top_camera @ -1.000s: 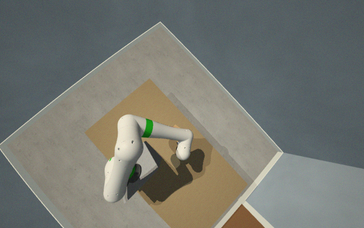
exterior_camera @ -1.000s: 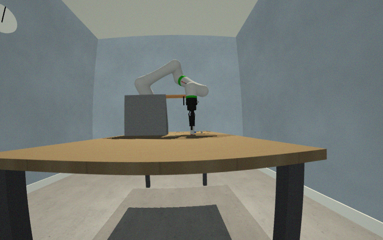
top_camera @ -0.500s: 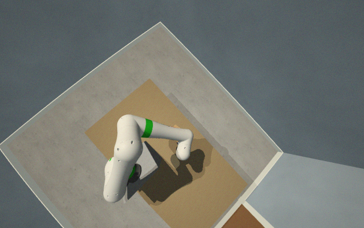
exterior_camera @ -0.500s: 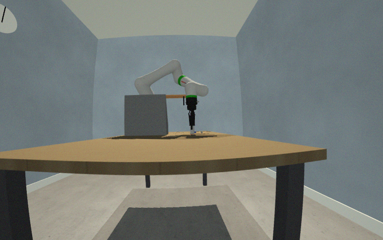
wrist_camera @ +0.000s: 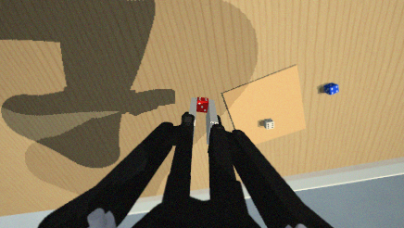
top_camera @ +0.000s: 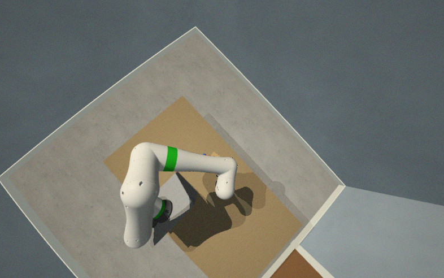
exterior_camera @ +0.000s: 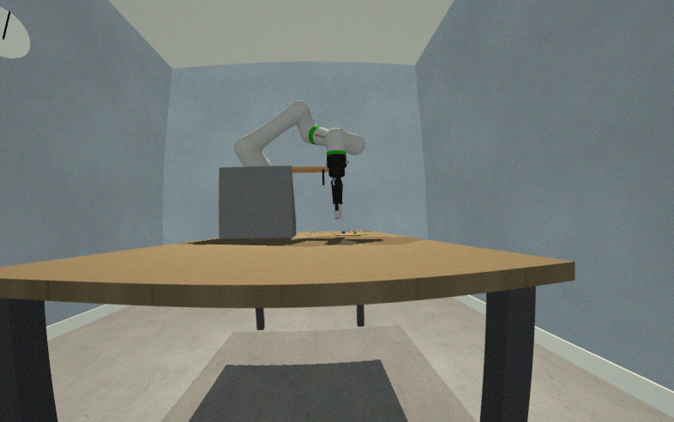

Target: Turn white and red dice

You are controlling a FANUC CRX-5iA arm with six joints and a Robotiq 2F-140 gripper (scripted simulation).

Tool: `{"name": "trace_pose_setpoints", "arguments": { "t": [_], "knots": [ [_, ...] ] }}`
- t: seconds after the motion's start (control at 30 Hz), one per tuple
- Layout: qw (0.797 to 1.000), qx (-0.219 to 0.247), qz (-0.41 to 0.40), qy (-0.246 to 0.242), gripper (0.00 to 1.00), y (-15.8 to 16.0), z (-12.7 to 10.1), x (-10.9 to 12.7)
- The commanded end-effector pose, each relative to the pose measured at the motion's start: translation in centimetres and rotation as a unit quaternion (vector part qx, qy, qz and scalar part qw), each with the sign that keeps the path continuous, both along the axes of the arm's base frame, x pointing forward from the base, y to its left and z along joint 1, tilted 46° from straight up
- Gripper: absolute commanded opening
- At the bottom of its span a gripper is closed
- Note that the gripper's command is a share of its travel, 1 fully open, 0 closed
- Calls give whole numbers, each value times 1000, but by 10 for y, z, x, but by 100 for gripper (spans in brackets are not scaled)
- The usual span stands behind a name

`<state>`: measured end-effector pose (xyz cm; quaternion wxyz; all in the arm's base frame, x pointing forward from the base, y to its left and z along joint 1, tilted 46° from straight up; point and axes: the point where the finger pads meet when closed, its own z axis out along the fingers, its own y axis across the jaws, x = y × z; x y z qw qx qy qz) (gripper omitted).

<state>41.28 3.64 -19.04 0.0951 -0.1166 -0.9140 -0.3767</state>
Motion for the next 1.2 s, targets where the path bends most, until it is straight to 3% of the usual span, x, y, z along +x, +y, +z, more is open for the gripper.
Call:
{"name": "trace_pose_setpoints", "arguments": {
  "t": [0.0, 0.5, 0.6, 0.8, 1.0, 1.07, 1.17],
  "knots": [
    [1000, 1, 0, 0, 7, -9, 9, 1],
    [1000, 1, 16, -16, 7, -7, 17, 6],
    [994, 4, 78, -80, 7, 12, 37, 21],
    [980, 8, 139, -140, 7, 32, 56, 33],
    [951, 15, 218, -220, 7, 61, 84, 47],
    [951, 15, 218, -220, 7, 61, 84, 47],
    [924, 21, 269, -271, 7, 81, 103, 55]
  ]
}}
